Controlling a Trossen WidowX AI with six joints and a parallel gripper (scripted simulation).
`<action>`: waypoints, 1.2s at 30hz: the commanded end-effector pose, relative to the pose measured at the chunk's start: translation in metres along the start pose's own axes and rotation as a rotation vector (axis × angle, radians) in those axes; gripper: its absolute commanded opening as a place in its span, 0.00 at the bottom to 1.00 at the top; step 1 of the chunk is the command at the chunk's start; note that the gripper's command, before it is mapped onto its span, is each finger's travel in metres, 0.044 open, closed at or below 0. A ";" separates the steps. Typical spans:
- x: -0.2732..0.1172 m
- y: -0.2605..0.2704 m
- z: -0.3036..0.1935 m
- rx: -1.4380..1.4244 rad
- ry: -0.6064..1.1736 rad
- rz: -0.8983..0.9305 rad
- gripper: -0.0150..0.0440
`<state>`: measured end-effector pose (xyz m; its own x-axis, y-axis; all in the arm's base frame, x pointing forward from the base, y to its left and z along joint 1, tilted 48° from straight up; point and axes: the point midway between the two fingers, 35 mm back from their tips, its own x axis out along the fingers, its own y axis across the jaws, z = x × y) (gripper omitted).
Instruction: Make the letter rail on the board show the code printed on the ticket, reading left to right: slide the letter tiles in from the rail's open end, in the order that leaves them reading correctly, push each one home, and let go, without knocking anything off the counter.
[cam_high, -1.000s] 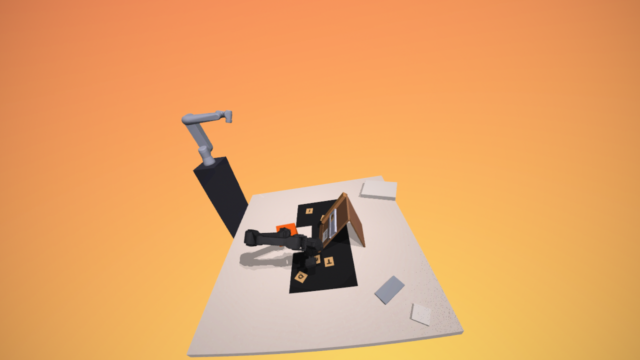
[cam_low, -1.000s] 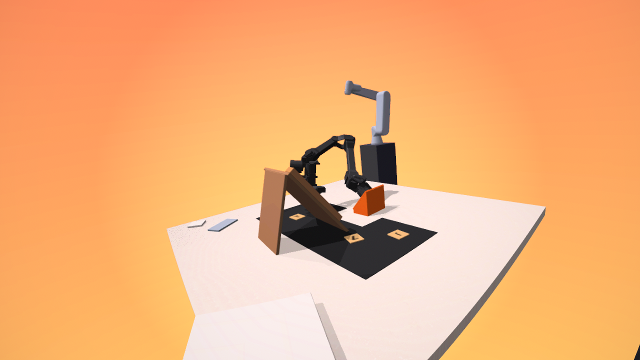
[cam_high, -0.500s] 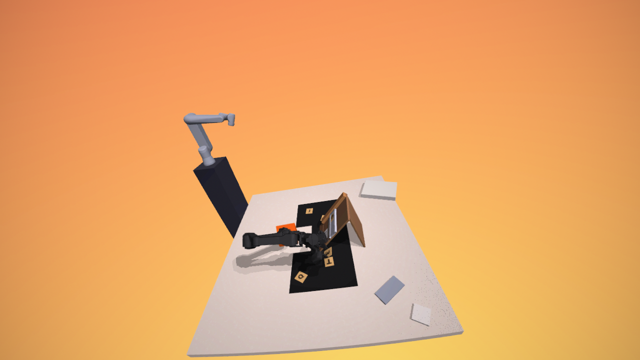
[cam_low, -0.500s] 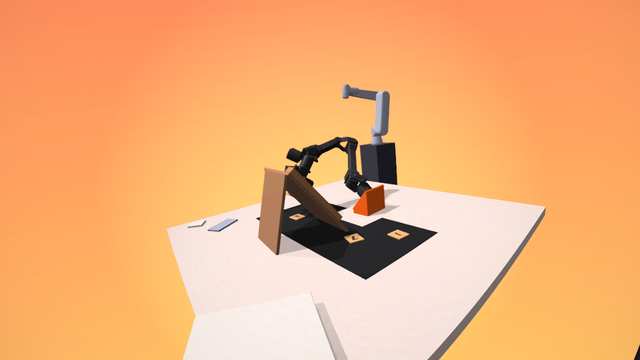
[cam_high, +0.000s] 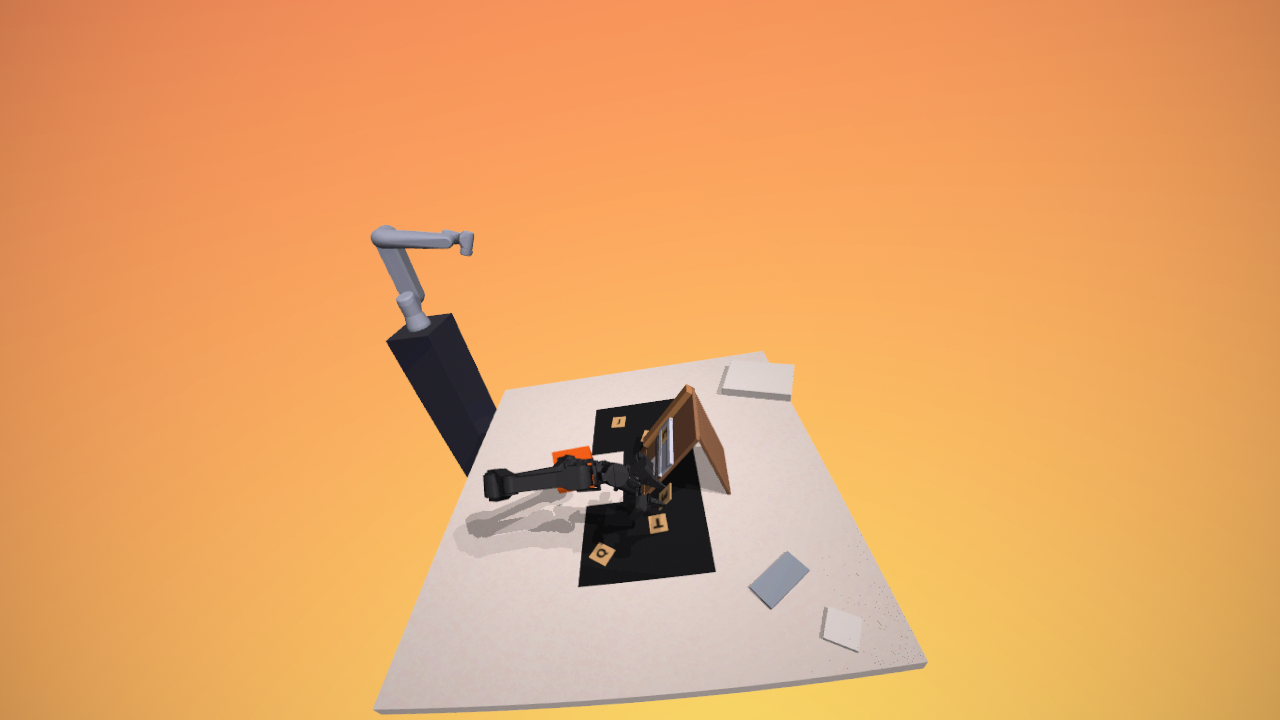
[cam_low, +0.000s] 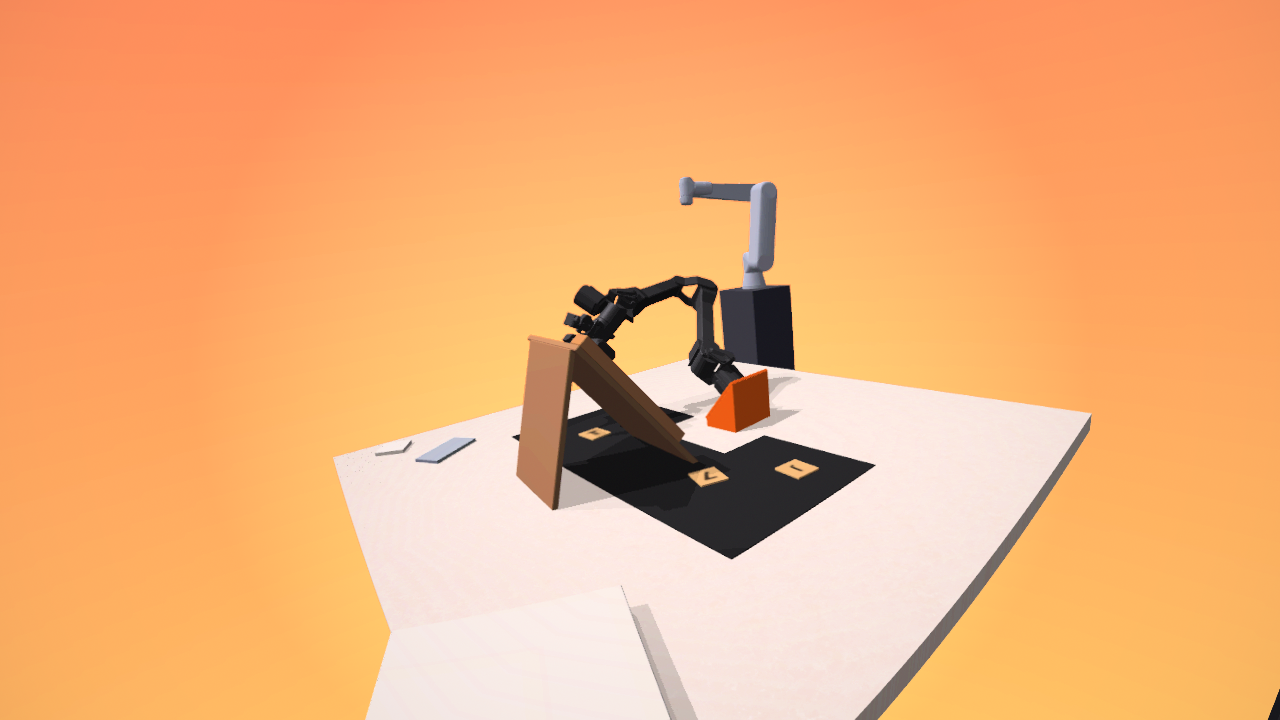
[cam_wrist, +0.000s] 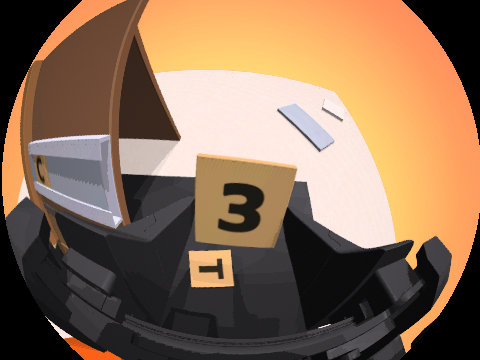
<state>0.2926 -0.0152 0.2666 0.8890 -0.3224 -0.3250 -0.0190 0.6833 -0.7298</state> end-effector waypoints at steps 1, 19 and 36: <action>-0.001 0.001 0.003 -0.005 -0.013 0.004 0.25; 0.000 0.004 0.001 -0.005 -0.013 0.004 0.25; 0.000 0.013 0.001 -0.005 -0.012 0.004 0.25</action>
<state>0.2925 -0.0071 0.2594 0.8942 -0.3109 -0.3221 -0.0290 0.6778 -0.7347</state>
